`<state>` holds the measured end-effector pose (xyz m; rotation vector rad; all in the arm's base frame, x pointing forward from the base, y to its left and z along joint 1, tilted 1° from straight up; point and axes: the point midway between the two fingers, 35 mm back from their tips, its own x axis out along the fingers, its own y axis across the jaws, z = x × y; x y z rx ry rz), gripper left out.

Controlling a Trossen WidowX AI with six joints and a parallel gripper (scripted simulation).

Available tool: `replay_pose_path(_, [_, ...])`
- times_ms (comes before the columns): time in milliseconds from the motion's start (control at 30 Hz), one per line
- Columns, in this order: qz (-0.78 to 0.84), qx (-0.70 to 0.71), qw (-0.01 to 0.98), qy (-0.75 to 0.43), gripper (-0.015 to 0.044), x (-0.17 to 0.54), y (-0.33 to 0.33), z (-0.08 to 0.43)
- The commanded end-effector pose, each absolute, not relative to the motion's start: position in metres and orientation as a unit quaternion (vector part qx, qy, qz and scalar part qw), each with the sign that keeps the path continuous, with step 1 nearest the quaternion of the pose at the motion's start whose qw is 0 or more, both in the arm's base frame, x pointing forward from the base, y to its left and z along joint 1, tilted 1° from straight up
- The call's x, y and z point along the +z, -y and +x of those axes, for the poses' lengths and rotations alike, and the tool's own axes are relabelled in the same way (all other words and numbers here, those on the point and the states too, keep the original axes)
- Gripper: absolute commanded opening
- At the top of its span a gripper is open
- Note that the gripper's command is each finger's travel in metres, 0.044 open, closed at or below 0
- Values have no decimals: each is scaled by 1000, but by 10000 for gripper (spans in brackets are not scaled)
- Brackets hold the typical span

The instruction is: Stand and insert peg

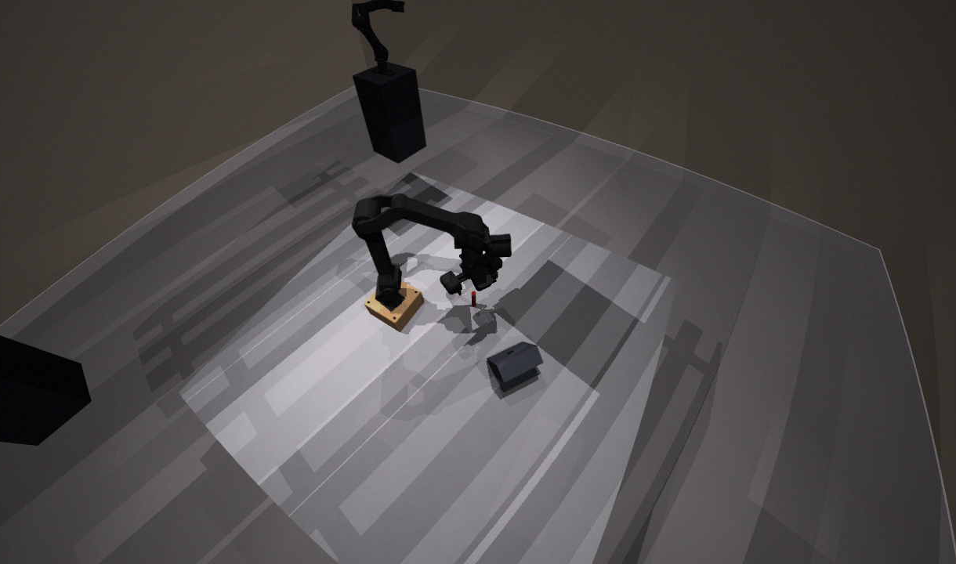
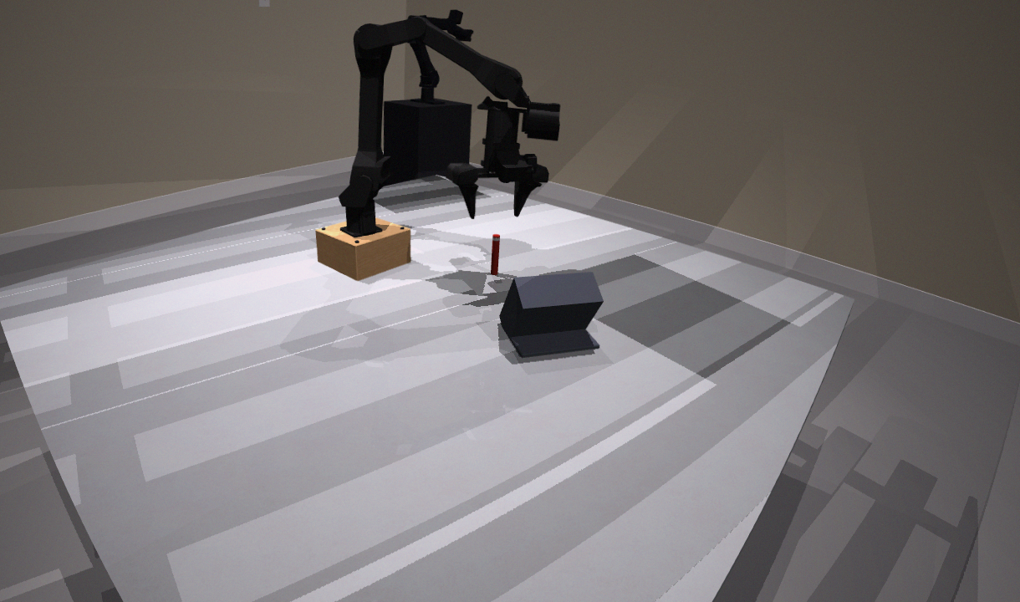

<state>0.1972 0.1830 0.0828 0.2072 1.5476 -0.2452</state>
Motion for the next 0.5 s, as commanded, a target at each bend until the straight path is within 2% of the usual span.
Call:
replay_pose_path(0, [101,-89,701,-701,440,87,-187,199])
replay_pose_path(467, [47,-35,706,-706,440,79,-187,199])
